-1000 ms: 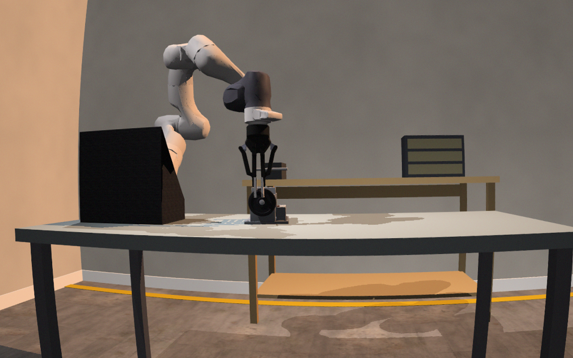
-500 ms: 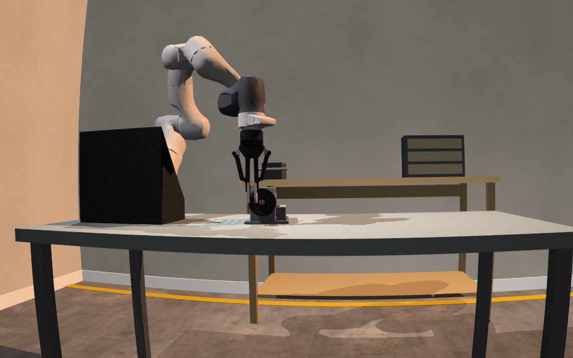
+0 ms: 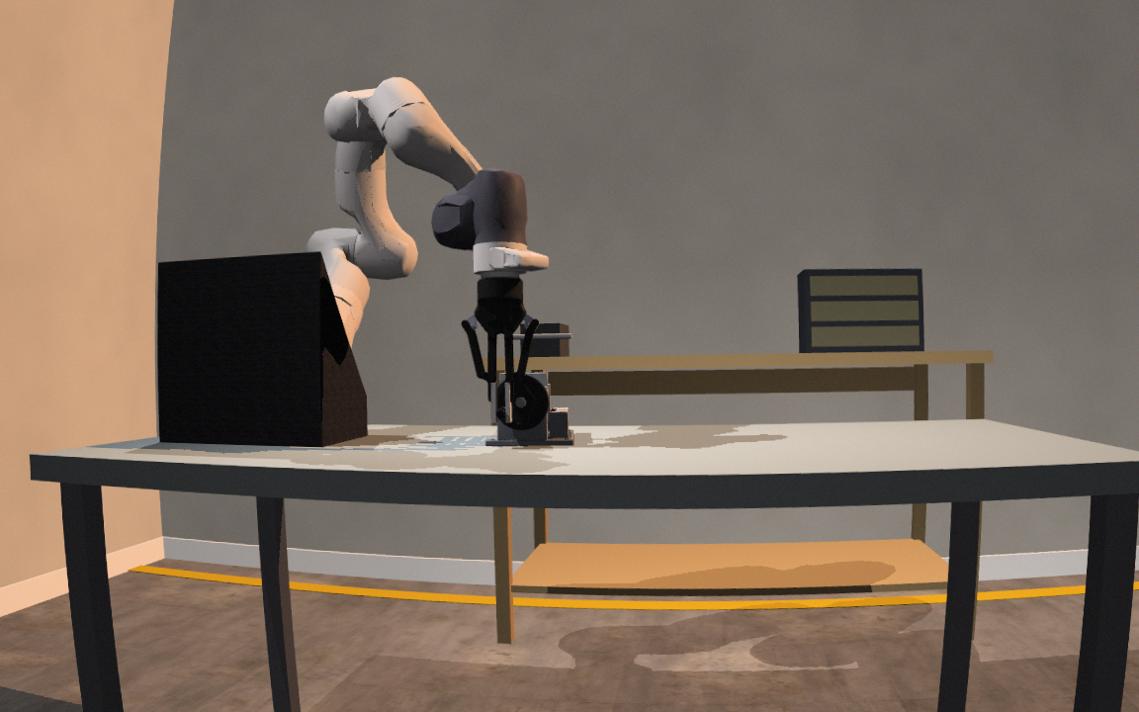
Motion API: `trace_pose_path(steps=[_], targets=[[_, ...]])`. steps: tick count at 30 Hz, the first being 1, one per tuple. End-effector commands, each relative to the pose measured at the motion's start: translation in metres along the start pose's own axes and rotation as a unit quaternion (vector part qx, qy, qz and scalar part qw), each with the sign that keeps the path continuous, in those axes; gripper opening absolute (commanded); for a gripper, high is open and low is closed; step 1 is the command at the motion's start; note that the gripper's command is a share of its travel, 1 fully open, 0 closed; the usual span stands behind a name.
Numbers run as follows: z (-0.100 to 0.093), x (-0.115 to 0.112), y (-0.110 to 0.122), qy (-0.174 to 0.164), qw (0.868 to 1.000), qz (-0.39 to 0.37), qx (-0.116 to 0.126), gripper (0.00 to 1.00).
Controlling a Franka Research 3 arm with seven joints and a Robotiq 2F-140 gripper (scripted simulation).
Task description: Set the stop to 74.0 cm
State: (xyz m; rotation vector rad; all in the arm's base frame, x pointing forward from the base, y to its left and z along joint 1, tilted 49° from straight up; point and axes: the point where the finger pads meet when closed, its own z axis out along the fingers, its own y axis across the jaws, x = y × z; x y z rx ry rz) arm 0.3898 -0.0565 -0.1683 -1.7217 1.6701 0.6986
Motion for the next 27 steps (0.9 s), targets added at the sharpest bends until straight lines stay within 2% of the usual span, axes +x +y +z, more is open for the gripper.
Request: trace_pose_path(steps=[1,15,27], targets=[[0.009,0.0,-0.005,0.001,1.0,0.001,0.001,0.04],[0.02,0.0,-0.027,0.001,1.0,0.001,0.001,0.04],[0.016,0.0,-0.046,0.001,1.0,0.001,0.001,0.04]])
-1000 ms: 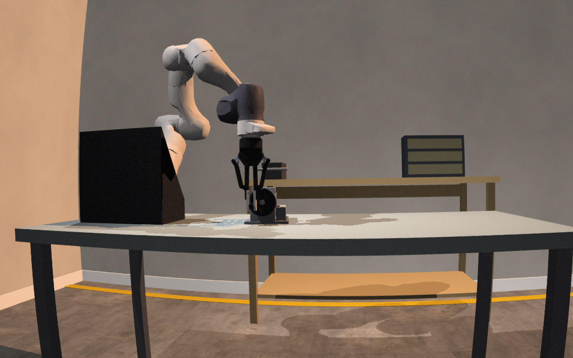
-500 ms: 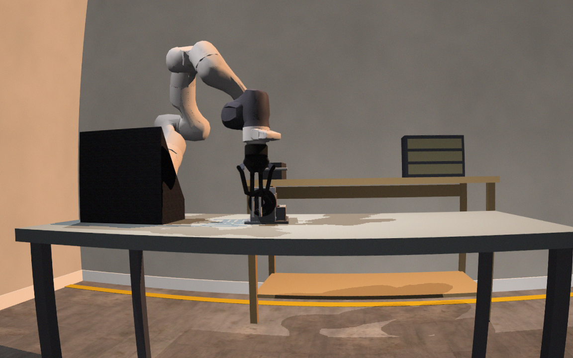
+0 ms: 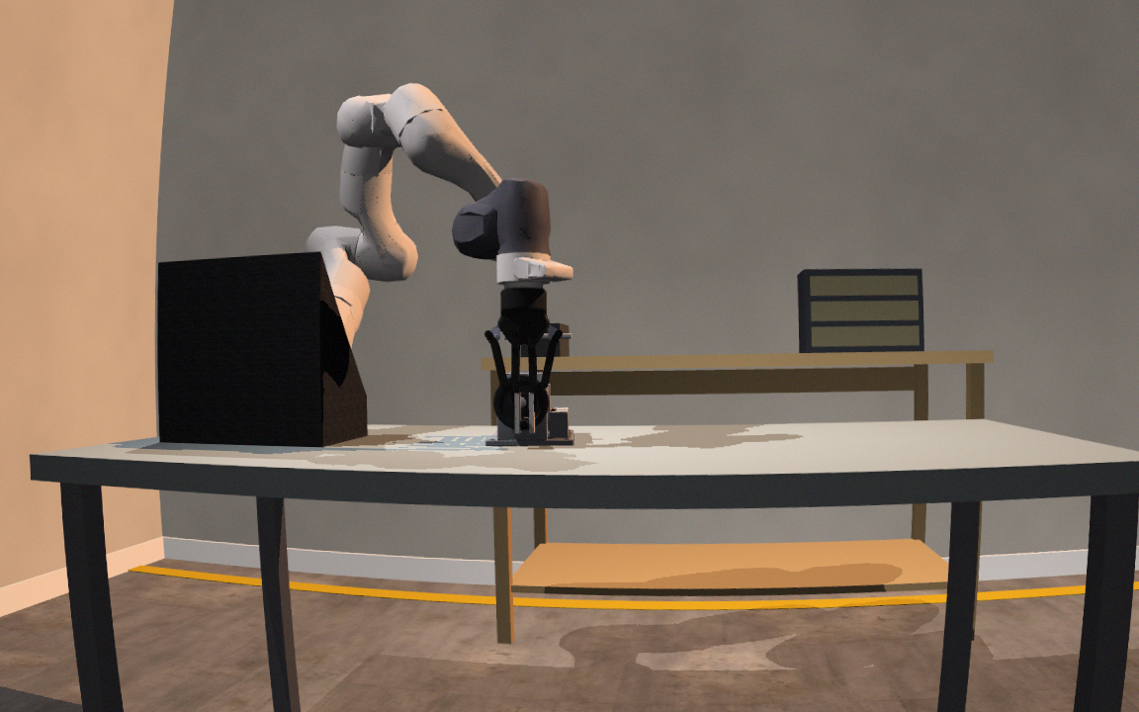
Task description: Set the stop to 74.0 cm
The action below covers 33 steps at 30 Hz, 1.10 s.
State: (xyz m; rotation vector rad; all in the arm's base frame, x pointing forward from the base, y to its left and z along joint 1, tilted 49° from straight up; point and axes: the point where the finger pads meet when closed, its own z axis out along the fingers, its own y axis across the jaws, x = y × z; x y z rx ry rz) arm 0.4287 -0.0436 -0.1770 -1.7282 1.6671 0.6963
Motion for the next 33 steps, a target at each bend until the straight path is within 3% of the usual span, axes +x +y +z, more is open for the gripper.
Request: trace_pose_path(steps=[1,15,24,33], targets=[[-0.003,0.0,-0.01,0.0,1.0,0.004,0.002,0.04],[-0.035,0.0,-0.025,0.0,1.0,0.004,0.002,0.04],[-0.056,0.0,-0.015,0.0,1.0,0.004,0.002,0.04],[-0.064,0.0,-0.002,0.0,1.0,0.004,0.002,0.04]])
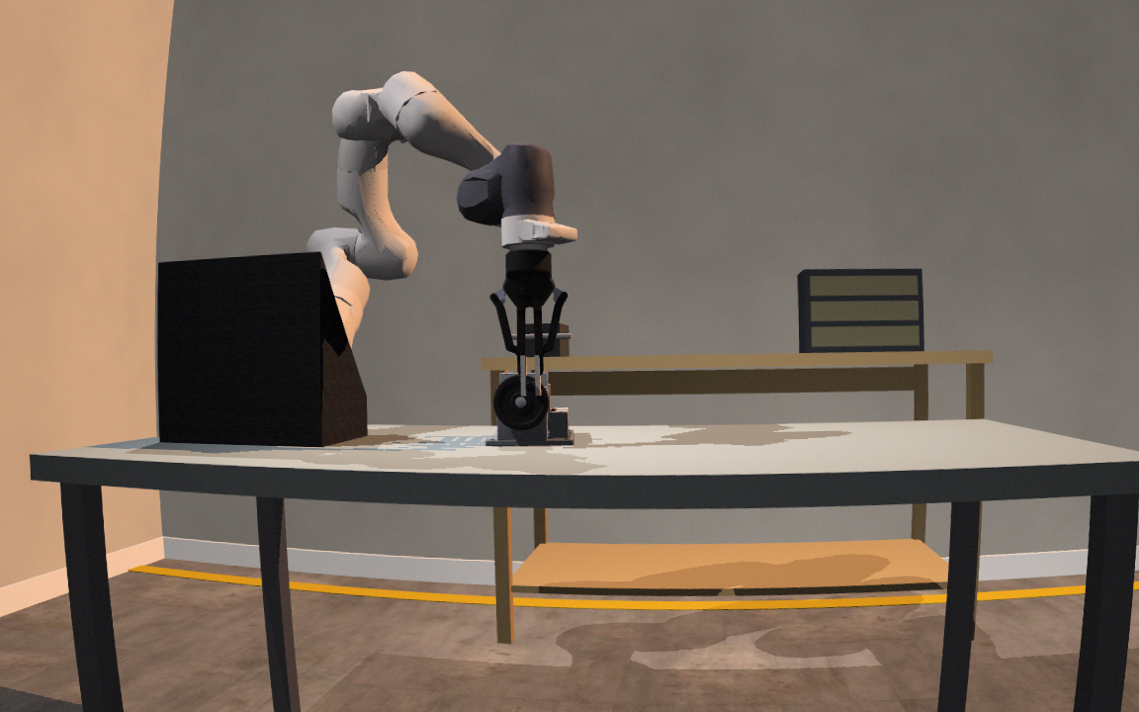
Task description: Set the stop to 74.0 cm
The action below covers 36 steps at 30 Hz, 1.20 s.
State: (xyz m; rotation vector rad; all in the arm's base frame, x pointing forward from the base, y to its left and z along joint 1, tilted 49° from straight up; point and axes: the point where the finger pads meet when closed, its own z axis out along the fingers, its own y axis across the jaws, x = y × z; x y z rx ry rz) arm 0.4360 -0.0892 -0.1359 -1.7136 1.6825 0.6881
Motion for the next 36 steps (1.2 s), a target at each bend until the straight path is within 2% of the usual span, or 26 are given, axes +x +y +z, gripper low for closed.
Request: trace_pose_path(steps=[1,18,27,36], targets=[[-0.003,0.0,0.011,-0.002,1.0,-0.003,-0.004,0.04],[0.002,0.0,0.039,-0.002,1.0,-0.003,-0.004,0.04],[0.023,0.0,0.052,-0.002,1.0,-0.003,-0.004,0.04],[0.04,0.0,0.051,-0.002,1.0,-0.003,-0.004,0.04]])
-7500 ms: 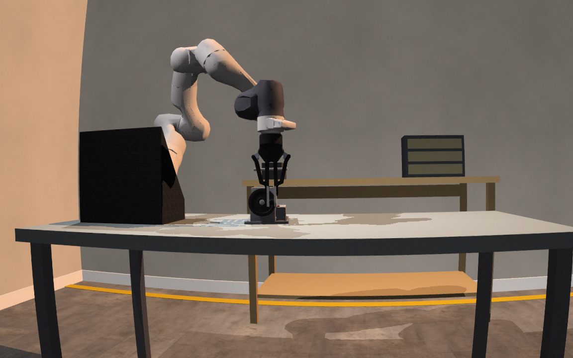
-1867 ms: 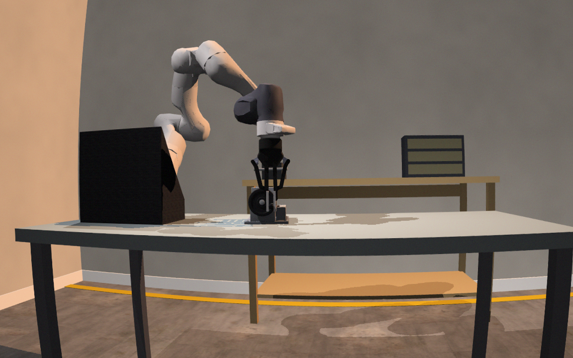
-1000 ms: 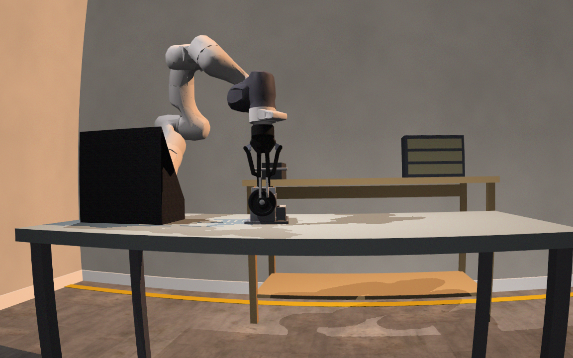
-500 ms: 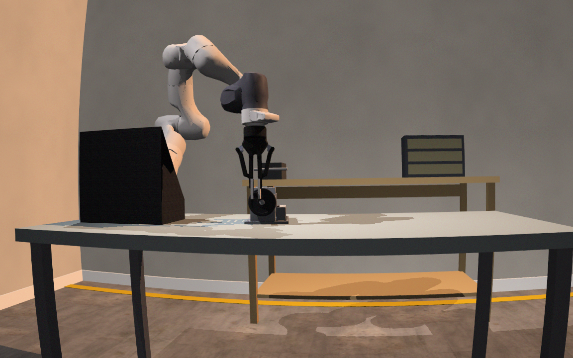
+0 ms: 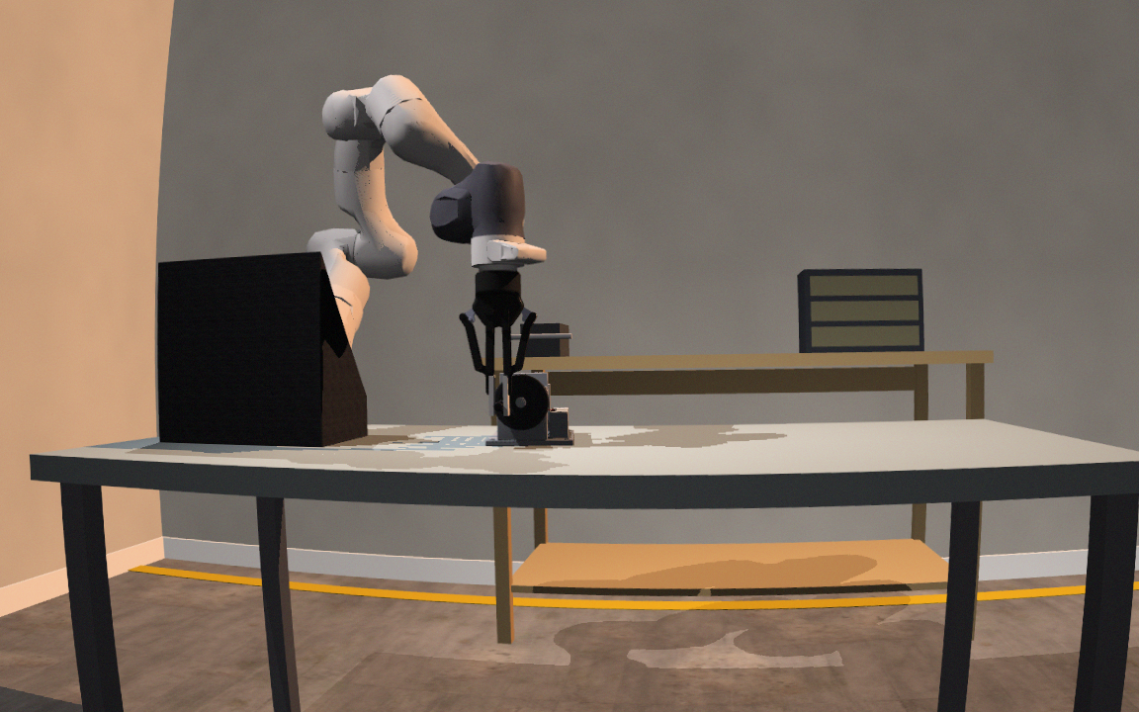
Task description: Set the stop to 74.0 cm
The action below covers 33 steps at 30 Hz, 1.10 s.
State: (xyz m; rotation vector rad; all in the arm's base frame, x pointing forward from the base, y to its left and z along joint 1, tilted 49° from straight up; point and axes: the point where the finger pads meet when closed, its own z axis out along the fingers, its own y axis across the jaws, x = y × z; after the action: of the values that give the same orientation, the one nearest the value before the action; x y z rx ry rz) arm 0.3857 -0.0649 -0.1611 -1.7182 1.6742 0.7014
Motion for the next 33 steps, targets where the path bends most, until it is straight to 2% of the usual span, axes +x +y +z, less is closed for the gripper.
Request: trace_pose_path(steps=[1,17,33], targets=[[0.011,0.0,-0.003,0.002,1.0,-0.001,0.001,0.04],[0.028,0.0,-0.02,0.002,1.0,-0.001,0.001,0.04],[0.031,0.0,-0.038,0.002,1.0,-0.001,0.001,0.04]])
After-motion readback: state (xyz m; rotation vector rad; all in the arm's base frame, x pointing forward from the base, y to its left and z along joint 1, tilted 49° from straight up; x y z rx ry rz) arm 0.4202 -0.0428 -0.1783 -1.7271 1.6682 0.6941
